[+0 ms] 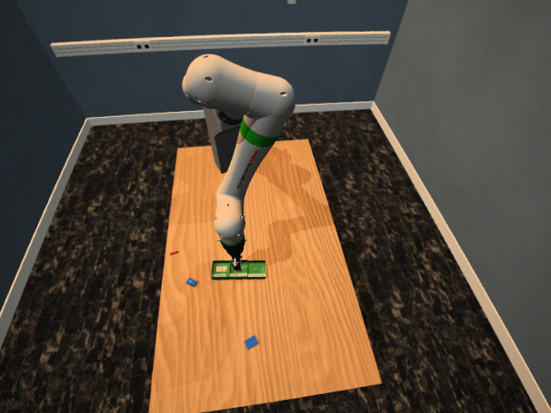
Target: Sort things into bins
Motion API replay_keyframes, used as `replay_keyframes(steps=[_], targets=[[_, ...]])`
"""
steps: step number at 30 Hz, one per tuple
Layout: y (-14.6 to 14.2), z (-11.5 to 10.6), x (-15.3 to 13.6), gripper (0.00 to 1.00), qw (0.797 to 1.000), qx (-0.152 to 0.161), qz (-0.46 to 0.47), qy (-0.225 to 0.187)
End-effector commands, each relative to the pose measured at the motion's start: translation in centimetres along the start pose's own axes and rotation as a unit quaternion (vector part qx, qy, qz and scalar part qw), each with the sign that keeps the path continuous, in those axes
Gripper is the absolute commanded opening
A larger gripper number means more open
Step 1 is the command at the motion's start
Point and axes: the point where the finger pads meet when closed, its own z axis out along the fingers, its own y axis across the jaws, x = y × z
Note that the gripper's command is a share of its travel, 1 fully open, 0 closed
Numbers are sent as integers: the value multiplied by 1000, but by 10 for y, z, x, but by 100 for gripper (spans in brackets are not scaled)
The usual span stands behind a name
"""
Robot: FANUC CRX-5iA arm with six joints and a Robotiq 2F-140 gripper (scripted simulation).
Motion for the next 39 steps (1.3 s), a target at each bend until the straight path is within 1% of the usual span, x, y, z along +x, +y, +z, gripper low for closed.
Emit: replay_keyframes(steps=[1,15,18,19,27,28,30,33,39], targets=[[0,-5,0,26,1000,0,0,0],[0,-21,0,26,1000,0,0,0],[0,-36,0,26,1000,0,0,0],[0,-37,0,26,1000,0,0,0],[0,-37,0,26,1000,0,0,0],[2,-38,-8,33,1000,0,25,0],[7,-39,-24,33,997,0,75,0],[14,-41,-48,33,992,-1,124,0],[28,-44,-96,33,974,0,224,0]])
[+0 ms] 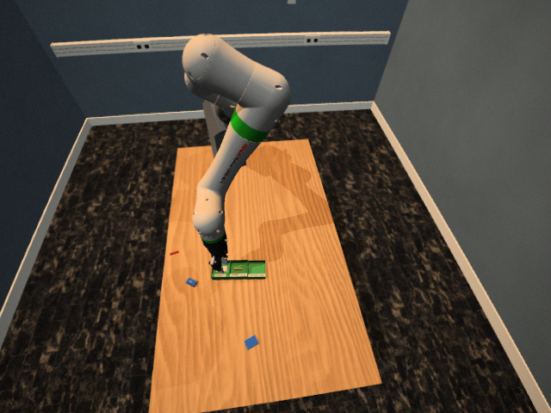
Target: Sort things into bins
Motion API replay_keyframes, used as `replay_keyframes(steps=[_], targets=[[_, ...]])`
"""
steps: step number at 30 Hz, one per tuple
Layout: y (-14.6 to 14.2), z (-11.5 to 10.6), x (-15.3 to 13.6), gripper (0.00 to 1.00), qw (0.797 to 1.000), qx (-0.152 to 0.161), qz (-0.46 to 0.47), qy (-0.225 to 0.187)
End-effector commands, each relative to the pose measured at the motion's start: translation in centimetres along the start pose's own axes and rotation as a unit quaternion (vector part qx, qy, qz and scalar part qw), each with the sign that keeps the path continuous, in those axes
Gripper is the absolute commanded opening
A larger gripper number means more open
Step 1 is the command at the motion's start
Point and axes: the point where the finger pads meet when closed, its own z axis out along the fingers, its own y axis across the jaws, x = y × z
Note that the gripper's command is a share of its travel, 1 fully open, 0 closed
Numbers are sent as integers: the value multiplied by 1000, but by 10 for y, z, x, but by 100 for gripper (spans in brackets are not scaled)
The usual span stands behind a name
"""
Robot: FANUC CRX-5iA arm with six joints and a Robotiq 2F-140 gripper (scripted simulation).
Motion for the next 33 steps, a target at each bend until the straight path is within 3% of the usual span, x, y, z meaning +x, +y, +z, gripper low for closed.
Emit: replay_keyframes(steps=[1,17,33], targets=[[18,-1,-24,33,998,14,61,-4],[90,-8,-126,33,998,14,62,-4],[92,-8,-128,33,998,14,62,-4]])
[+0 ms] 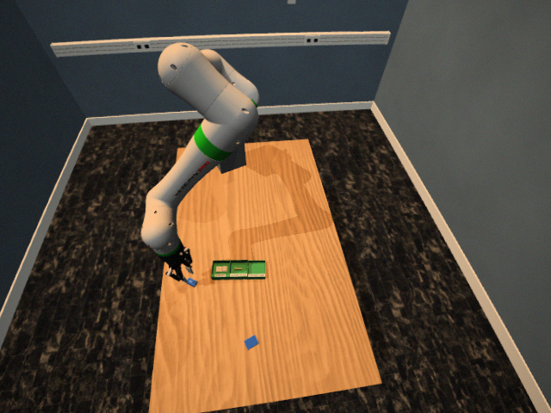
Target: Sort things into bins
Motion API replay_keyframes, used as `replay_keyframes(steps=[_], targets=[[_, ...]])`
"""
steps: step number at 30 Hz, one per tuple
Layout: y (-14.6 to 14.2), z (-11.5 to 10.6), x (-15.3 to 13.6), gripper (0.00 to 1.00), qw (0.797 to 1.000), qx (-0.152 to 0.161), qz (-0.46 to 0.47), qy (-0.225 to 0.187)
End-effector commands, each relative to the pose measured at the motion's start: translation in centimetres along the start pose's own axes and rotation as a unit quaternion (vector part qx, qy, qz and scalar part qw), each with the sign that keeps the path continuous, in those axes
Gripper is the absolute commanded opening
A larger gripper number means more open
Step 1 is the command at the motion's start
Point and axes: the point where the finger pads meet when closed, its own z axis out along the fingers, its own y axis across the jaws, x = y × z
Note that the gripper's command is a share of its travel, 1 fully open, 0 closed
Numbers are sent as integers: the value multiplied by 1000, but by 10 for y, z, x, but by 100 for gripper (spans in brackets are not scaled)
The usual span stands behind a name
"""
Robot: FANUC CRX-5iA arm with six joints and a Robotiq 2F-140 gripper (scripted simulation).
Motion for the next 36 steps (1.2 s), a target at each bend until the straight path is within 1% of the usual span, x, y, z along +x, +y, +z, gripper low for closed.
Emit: replay_keyframes(steps=[1,21,35,36], targets=[[0,0,0,33,1000,0,0,0],[-1,0,1,33,1000,0,0,0],[-1,56,1,33,1000,0,0,0],[-1,56,1,33,1000,0,0,0]])
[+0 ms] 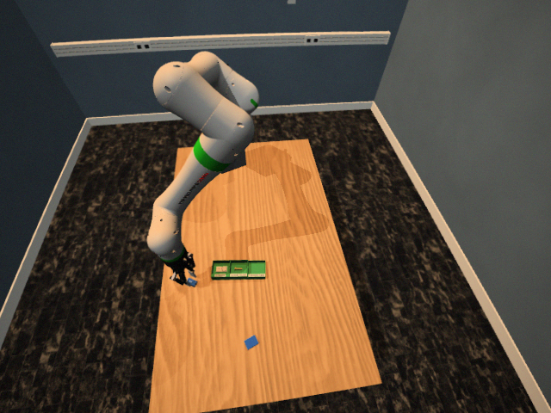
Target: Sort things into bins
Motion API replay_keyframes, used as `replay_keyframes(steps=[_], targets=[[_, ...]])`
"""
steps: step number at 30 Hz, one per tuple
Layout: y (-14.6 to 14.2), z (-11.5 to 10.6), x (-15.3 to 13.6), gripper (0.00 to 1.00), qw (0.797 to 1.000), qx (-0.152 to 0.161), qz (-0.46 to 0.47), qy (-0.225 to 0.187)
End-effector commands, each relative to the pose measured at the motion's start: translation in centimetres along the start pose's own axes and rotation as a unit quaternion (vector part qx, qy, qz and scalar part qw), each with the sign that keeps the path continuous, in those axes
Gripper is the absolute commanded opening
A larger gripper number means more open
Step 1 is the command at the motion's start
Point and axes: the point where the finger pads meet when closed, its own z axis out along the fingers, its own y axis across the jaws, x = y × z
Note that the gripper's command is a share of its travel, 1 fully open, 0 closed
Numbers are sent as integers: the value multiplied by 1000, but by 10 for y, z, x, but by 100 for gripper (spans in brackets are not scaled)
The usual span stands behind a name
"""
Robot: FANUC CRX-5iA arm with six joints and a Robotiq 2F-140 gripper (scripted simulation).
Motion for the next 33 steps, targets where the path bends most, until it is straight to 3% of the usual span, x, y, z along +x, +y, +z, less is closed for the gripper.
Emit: replay_keyframes(steps=[1,16,27,28,33], targets=[[1,7,0,33,1000,-1,0,0],[1,29,0,33,1000,-1,0,0],[1,29,0,33,1000,-1,0,0],[1,29,0,22,1000,-1,0,0],[1,29,0,22,1000,-1,0,0]])
